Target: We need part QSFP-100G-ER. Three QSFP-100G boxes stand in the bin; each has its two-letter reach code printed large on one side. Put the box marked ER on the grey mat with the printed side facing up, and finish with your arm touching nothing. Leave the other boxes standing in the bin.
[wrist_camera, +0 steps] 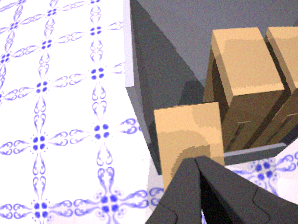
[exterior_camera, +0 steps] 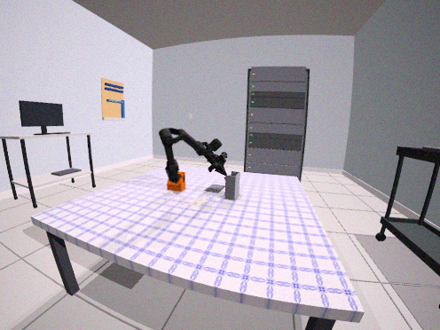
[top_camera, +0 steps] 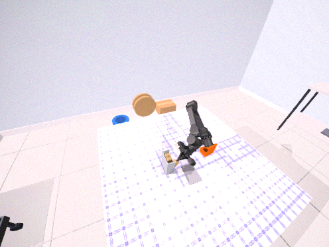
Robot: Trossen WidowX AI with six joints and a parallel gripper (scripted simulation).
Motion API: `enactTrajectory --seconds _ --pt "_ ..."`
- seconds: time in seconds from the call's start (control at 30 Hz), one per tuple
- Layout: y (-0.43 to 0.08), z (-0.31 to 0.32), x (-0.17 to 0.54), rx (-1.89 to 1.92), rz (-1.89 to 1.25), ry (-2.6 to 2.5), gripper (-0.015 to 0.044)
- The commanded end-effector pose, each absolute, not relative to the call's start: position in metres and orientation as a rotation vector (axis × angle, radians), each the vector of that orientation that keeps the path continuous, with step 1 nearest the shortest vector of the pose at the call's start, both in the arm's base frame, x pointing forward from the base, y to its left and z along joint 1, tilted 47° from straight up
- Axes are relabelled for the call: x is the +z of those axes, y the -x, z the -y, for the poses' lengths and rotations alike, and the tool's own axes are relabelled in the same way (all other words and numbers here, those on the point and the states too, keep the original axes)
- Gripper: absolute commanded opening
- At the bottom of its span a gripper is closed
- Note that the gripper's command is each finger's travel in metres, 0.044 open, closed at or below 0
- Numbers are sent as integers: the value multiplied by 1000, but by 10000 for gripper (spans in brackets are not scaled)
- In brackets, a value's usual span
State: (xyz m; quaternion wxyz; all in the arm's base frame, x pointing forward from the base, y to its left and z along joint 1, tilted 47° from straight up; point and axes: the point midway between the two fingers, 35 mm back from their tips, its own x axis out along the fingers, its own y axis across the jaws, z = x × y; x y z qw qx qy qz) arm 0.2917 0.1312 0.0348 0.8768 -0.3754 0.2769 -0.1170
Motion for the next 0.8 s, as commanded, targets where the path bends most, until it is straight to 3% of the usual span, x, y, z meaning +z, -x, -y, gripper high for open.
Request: enactTrajectory --seconds 0.0,0.77 --pt "-292 -134 40 -249 -571 775 0" --pt "-274 -133 36 -244 -576 778 0"
